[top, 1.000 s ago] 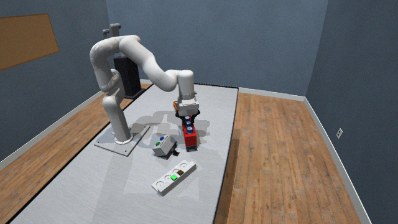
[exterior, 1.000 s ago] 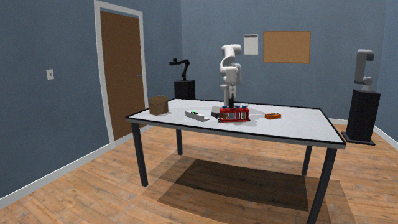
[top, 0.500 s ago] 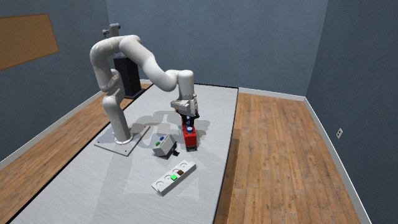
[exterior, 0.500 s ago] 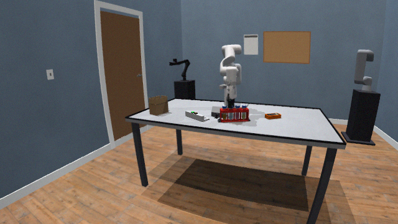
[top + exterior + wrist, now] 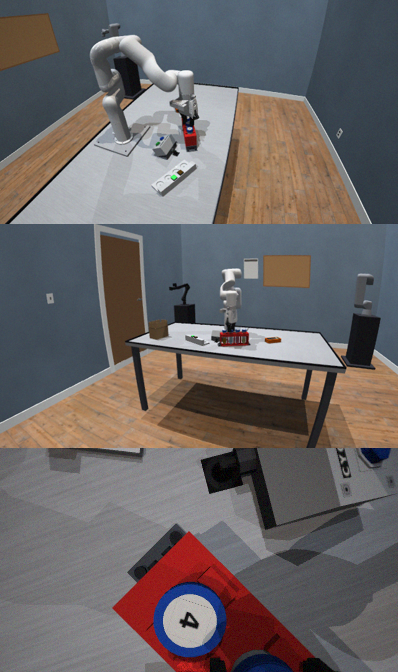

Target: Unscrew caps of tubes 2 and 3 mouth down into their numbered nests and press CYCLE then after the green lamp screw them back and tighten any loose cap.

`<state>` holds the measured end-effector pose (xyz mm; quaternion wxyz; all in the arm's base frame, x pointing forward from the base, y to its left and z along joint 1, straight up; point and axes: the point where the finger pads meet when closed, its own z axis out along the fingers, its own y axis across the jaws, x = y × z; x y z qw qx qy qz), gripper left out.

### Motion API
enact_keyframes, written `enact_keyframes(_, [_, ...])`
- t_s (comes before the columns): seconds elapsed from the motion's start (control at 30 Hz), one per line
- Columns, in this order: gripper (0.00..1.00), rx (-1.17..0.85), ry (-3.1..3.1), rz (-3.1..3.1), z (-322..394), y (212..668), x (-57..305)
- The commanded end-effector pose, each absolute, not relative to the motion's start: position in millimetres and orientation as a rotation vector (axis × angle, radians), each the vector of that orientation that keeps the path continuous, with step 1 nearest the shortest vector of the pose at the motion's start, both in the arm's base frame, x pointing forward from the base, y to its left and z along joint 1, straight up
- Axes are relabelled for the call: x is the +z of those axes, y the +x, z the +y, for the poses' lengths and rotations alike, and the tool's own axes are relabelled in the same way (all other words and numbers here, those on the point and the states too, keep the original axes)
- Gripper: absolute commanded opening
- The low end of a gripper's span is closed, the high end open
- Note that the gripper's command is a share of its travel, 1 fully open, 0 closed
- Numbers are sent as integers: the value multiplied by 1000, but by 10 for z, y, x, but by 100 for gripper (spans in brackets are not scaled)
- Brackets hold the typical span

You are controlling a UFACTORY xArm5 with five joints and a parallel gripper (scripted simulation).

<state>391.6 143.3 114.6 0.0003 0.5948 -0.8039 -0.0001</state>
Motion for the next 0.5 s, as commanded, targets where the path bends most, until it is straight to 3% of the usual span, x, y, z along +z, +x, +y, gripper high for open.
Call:
enact_keyframes(0.0, [46, 2, 1871, -2528, 1439, 3929, 1165])
enact_keyframes(0.47, [46, 4, 2615, -1747, 1439, 3929, 1170])
